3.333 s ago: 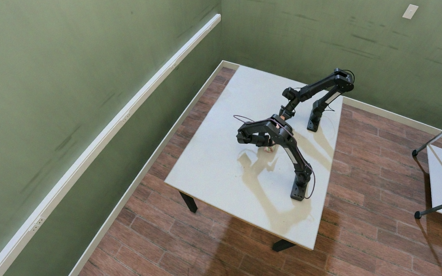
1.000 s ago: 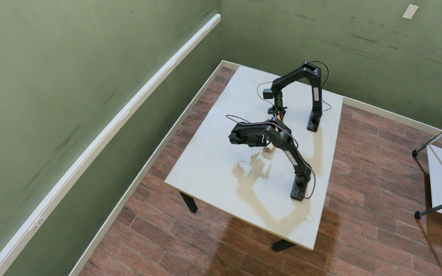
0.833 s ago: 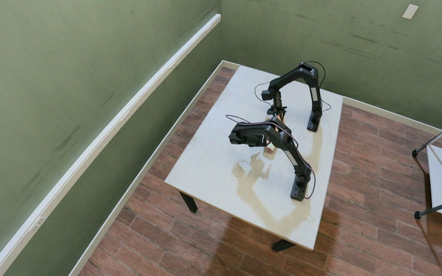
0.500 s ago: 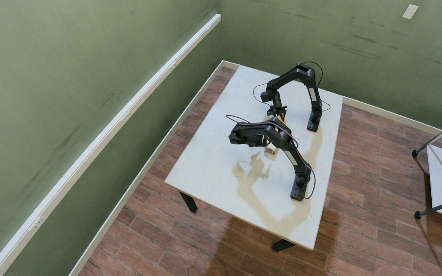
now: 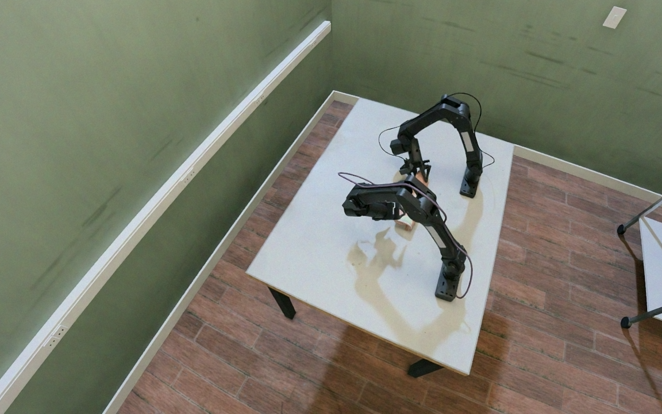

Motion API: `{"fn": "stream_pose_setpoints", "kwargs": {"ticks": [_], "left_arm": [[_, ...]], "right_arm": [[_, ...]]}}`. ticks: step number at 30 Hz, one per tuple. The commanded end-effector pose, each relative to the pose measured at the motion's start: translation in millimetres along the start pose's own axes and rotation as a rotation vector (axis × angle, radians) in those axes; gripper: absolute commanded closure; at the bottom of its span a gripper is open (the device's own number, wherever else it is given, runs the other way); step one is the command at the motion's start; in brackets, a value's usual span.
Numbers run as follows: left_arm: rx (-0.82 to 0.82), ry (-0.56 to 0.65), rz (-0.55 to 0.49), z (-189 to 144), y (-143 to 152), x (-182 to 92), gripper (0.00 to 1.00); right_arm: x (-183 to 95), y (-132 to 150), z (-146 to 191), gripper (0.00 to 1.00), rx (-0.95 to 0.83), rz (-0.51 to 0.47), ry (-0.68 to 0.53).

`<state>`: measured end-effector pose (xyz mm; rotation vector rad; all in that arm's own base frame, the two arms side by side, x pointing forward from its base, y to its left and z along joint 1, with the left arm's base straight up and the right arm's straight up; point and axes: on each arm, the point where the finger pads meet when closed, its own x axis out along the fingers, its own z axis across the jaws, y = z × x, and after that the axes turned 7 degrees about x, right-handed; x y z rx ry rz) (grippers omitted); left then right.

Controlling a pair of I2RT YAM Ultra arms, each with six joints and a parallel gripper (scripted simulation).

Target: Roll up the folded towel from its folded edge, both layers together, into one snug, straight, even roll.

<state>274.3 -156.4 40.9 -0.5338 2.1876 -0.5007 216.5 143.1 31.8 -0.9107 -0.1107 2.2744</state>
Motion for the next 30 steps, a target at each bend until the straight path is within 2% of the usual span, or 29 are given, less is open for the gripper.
{"fn": "stream_pose_setpoints", "kwargs": {"ticks": [1,2,9,13,17,19,26,30], "left_arm": [[0.028,0.119,0.019,-2,-10,-14,0.15],[0.028,0.119,0.019,-2,-10,-14,0.15],[0.028,0.119,0.019,-2,-10,-14,0.15],[0.028,0.119,0.019,-2,-10,-14,0.15],[0.028,0.119,0.019,-2,-10,-14,0.15],[0.028,0.119,0.019,-2,-10,-14,0.15],[0.028,0.119,0.019,-2,-10,-14,0.15],[0.028,0.119,0.019,-2,-10,-14,0.15]], "right_arm": [[-5,-8,1,0.37,-0.01,-0.03,-0.007],[-5,-8,1,0.37,-0.01,-0.03,-0.007],[-8,-9,5,0.15,-0.01,-0.03,-0.007],[-17,-9,5,0.15,-0.01,-0.03,-0.007],[-37,-9,5,0.15,-0.01,-0.03,-0.007],[-37,-9,5,0.15,-0.01,-0.03,-0.007],[-73,-7,4,0.15,-0.01,-0.03,-0.007],[-78,-7,5,0.17,-0.013,-0.031,-0.004]]}}
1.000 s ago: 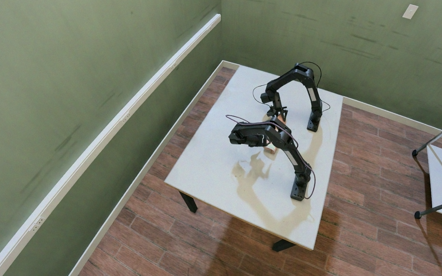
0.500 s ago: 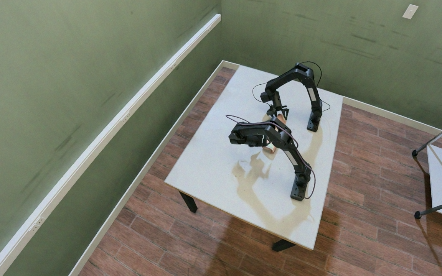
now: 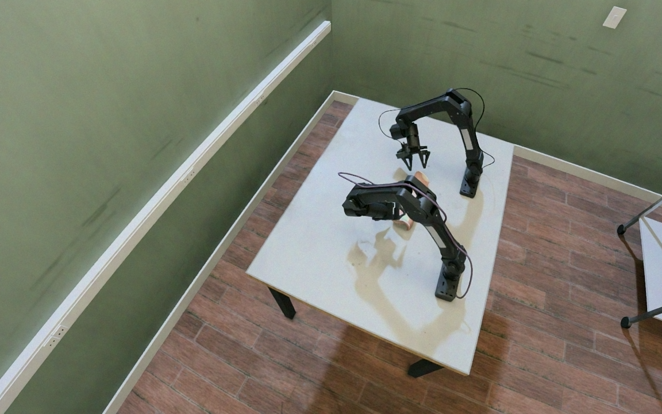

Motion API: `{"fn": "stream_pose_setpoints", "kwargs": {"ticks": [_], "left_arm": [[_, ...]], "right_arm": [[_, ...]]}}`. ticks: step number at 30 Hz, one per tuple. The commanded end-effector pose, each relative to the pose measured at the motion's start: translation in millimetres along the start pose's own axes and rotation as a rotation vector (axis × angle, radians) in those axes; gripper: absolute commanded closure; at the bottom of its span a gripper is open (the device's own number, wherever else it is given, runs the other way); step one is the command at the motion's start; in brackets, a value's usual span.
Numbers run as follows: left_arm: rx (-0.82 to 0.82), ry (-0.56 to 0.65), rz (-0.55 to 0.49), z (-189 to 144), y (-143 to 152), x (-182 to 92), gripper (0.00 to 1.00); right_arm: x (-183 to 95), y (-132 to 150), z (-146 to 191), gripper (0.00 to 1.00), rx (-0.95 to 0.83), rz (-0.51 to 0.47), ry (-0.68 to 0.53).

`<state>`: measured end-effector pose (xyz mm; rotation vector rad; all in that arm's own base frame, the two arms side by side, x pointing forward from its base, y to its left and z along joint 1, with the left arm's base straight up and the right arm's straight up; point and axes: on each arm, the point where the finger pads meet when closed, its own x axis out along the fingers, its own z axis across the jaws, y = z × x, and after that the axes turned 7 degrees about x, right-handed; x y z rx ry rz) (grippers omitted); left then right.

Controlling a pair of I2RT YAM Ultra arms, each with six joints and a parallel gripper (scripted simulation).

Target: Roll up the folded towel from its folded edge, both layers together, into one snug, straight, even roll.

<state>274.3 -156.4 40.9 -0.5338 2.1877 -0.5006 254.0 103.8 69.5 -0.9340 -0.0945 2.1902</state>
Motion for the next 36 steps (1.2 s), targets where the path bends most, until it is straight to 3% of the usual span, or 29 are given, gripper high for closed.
{"fn": "stream_pose_setpoints", "kwargs": {"ticks": [1,7,21,27,36], "left_arm": [[0.028,0.119,0.019,-2,-10,-14,0.15],[0.028,0.119,0.019,-2,-10,-14,0.15],[0.028,0.119,0.019,-2,-10,-14,0.15],[0.028,0.119,0.019,-2,-10,-14,0.15],[0.028,0.119,0.019,-2,-10,-14,0.15]], "right_arm": [[-11,-6,6,0.19,-0.041,0.031,-0.042],[-5,-7,9,0.28,-0.114,0.015,0.035],[30,-15,22,0.59,-0.523,-0.082,0.47],[34,-16,23,0.68,-0.563,-0.092,0.512],[39,-13,16,0.68,-0.563,-0.092,0.512]]}}
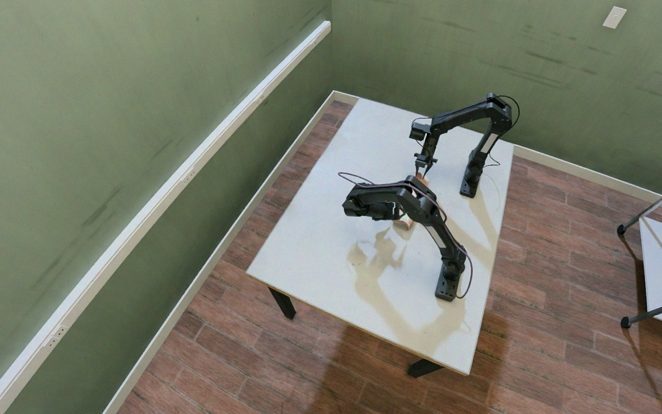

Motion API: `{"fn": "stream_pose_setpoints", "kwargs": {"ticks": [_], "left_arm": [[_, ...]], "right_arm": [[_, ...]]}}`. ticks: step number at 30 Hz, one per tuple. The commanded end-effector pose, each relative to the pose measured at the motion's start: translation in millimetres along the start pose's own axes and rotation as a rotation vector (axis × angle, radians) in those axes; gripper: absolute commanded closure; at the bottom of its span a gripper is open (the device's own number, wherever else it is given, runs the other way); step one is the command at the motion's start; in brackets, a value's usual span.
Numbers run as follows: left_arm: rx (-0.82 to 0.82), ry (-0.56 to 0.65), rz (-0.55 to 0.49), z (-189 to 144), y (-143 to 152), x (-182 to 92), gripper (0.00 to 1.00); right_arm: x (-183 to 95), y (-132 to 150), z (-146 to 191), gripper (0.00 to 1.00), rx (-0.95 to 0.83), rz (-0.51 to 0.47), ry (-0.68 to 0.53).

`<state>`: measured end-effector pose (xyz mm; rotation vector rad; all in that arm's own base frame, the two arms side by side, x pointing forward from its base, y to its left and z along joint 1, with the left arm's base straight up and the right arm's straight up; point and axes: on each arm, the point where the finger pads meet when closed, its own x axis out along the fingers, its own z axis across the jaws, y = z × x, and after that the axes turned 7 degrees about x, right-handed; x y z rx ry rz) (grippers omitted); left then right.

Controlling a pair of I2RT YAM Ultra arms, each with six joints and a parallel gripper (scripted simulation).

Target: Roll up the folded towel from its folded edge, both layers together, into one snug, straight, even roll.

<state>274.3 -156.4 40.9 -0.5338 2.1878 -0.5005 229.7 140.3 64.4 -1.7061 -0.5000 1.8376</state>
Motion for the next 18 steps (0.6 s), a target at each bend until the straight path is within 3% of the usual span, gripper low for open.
{"fn": "stream_pose_setpoints", "kwargs": {"ticks": [1,18], "left_arm": [[0.028,0.119,0.019,-2,-10,-14,0.15],[0.028,0.119,0.019,-2,-10,-14,0.15]], "right_arm": [[4,0,-4,0.68,-0.016,-0.014,0.033],[17,10,-6,0.68,-0.016,-0.014,0.033]]}}
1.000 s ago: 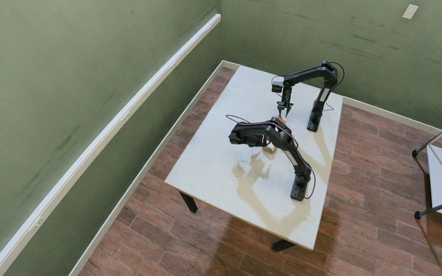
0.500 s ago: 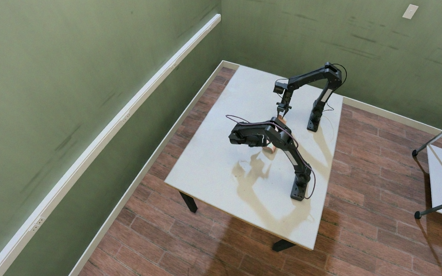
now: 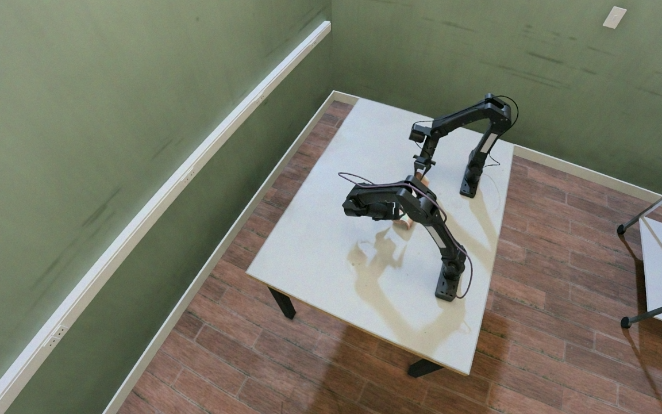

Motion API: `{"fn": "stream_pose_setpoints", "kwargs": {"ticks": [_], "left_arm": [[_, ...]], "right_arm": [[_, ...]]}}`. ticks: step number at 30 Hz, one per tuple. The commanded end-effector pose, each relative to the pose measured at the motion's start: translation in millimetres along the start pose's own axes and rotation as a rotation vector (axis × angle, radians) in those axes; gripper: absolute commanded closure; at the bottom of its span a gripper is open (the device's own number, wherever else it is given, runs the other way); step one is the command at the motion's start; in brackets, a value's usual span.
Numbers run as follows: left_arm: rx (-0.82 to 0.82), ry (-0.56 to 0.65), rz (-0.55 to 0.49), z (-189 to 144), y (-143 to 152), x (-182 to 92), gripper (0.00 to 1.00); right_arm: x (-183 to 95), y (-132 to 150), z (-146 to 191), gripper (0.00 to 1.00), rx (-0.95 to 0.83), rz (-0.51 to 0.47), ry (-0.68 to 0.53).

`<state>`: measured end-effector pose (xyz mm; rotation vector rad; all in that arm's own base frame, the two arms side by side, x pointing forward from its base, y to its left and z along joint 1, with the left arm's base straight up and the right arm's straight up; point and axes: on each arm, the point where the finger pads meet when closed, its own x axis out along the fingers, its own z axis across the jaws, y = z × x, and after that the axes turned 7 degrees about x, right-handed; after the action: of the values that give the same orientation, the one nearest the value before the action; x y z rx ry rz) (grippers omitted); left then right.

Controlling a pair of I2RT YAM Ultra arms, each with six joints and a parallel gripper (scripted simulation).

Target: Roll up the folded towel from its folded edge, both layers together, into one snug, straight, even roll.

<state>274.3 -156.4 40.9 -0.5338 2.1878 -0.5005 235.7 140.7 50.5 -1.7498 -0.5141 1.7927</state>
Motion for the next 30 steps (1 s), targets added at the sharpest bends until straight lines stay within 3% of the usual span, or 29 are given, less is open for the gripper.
{"fn": "stream_pose_setpoints", "kwargs": {"ticks": [1,27,30], "left_arm": [[0.028,0.119,0.019,-2,-10,-14,0.15],[0.028,0.119,0.019,-2,-10,-14,0.15],[0.028,0.119,0.019,-2,-10,-14,0.15]], "right_arm": [[5,2,2,0.68,0.008,-0.003,-0.008],[-15,-14,4,0.68,0.008,-0.003,-0.008],[-16,-15,4,0.57,0.008,-0.003,-0.008]]}}
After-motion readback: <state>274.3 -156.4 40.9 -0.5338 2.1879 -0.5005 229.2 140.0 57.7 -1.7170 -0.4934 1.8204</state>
